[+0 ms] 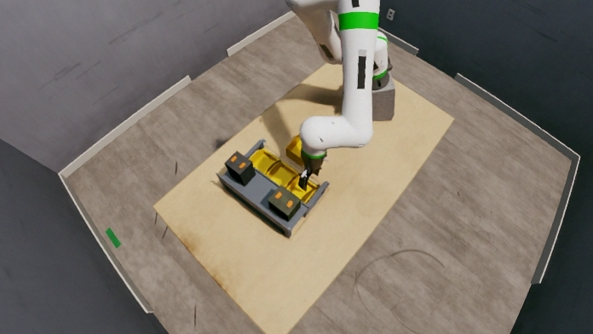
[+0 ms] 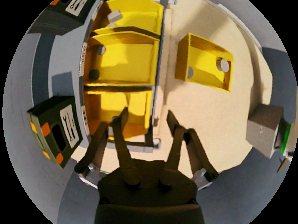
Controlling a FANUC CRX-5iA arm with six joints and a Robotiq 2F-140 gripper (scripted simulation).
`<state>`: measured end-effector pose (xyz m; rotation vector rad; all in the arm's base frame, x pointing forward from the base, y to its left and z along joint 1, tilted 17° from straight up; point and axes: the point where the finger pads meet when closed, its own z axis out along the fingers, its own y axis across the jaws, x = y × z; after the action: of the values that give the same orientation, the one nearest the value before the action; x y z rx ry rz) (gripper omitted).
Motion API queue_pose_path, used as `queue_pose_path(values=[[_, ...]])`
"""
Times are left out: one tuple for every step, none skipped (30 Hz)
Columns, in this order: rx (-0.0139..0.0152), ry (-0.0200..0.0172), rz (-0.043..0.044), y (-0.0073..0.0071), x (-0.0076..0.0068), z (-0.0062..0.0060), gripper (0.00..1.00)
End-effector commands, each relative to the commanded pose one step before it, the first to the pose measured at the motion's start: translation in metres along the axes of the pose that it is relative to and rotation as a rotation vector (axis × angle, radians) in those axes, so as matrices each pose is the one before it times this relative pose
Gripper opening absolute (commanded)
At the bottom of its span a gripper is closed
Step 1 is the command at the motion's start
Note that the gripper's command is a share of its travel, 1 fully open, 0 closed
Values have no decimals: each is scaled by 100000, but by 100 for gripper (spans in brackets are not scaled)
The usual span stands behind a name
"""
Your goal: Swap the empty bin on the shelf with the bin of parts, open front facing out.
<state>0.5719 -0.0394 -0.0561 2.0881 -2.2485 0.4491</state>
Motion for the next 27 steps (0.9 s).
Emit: queue_pose_path(values=[[169, -32, -11, -79, -17, 97, 62], [0, 0, 0, 0, 0, 51, 62], [0, 0, 0, 0, 0, 47, 62], [0, 0, 0, 0, 0, 44, 62], [0, 0, 0, 0, 0, 40, 62], [0, 0, 0, 0, 0, 36, 62], [0, 0, 0, 0, 0, 32, 62], [0, 0, 0, 0, 0, 28, 62], [0, 0, 0, 0, 0, 24, 62], [0, 0, 0, 0, 0, 20, 62], [0, 0, 0, 0, 0, 17, 62], [0, 0, 0, 0, 0, 0, 62], [0, 0, 0, 0, 0, 0, 62], [0, 0, 0, 0, 0, 13, 62], [0, 0, 0, 0, 0, 10, 62], [0, 0, 0, 0, 0, 7, 62], [0, 0, 0, 0, 0, 4, 62], [0, 0, 0, 0, 0, 2, 62], [0, 0, 0, 0, 0, 1, 62], [0, 0, 0, 0, 0, 0, 62], [0, 0, 0, 0, 0, 0, 62], [0, 0, 0, 0, 0, 0, 62], [0, 0, 0, 0, 0, 0, 62], [0, 0, 0, 0, 0, 0, 62], [0, 0, 0, 0, 0, 0, 62], [0, 0, 0, 0, 0, 0, 62], [0, 0, 0, 0, 0, 0, 62]])
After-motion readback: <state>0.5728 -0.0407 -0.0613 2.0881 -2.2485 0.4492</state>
